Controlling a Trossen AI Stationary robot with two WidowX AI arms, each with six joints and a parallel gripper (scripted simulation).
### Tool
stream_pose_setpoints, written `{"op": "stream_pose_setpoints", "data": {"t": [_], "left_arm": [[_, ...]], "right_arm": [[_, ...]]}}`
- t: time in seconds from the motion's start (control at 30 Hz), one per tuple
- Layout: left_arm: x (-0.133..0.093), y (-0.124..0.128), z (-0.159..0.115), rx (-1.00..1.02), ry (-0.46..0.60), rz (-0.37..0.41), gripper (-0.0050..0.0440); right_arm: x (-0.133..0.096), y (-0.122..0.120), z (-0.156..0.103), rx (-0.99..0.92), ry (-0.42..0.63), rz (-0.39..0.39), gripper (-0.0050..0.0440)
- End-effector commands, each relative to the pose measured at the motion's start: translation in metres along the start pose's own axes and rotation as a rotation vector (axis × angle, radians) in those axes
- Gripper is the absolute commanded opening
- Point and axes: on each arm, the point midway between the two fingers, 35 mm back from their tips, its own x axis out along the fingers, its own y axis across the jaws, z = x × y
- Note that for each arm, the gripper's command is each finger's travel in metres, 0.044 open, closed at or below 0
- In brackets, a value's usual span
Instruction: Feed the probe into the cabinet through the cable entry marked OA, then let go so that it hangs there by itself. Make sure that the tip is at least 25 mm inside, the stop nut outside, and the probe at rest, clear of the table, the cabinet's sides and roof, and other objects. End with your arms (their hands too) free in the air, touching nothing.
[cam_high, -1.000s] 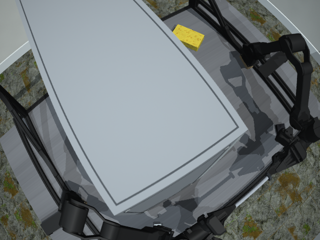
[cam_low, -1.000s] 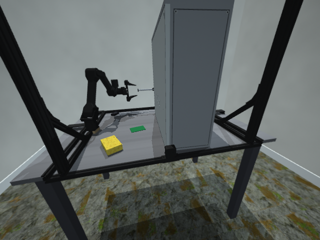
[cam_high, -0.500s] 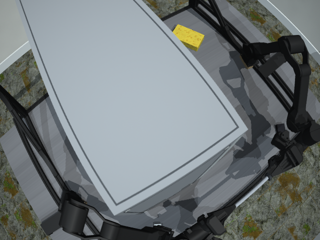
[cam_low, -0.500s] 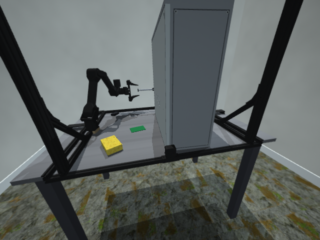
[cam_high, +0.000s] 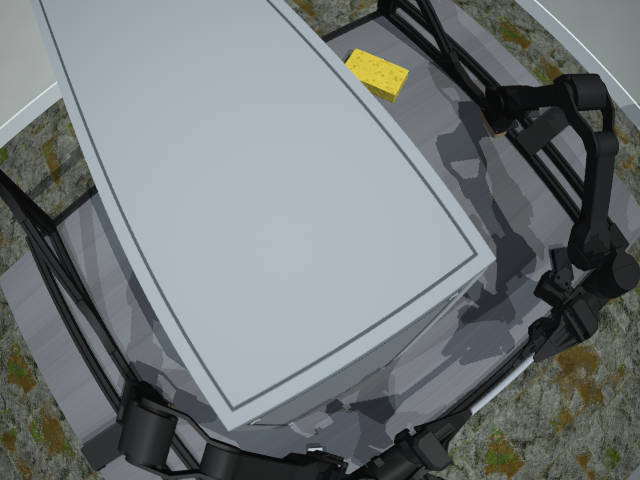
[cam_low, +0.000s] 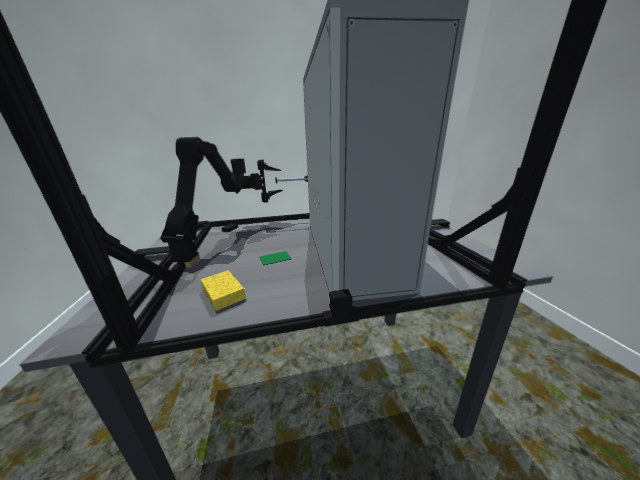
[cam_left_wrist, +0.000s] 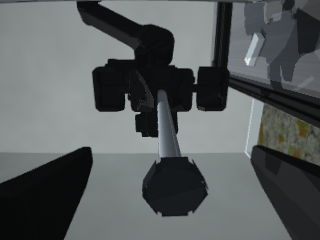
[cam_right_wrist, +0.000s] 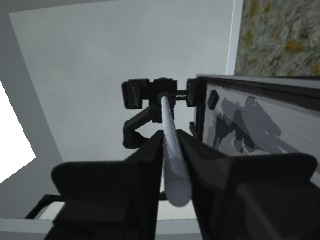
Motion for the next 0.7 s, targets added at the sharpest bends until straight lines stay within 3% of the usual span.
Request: {"op": "stream_pose_setpoints", "data": {"t": [0.0,0.07,0.27,0.33,0.53,0.67], "left_arm": [[0.0070,0.0012,-0.0010,0.007,0.002,0.002,0.0440],[0.0080,0.0012,-0.0010,0.007,0.002,0.002,0.0440],[0.0080,0.0012,-0.0010,0.007,0.002,0.002,0.0296],[0.0080,0.0012,-0.0010,0.007,0.002,0.002,0.0296],[0.0080,0.0012,-0.0010,0.007,0.002,0.002,0.0152],[0.0080,0.0012,-0.0010,0.007,0.002,0.002,0.0139]], "right_arm": [[0.0002,0.0005,0.0006,-0.004,-0.003,0.001,0.0000],[0.0002,0.0005,0.0006,-0.004,-0.003,0.001,0.0000],[0.0002,0.0005,0.0006,-0.004,-0.003,0.001,0.0000],[0.0002,0.0005,0.0006,-0.004,-0.003,0.001,0.0000],[0.0002,0.0005,0.0006,-0.004,-0.003,0.001,0.0000],[0.0002,0.0005,0.0006,-0.004,-0.003,0.001,0.0000]]}}
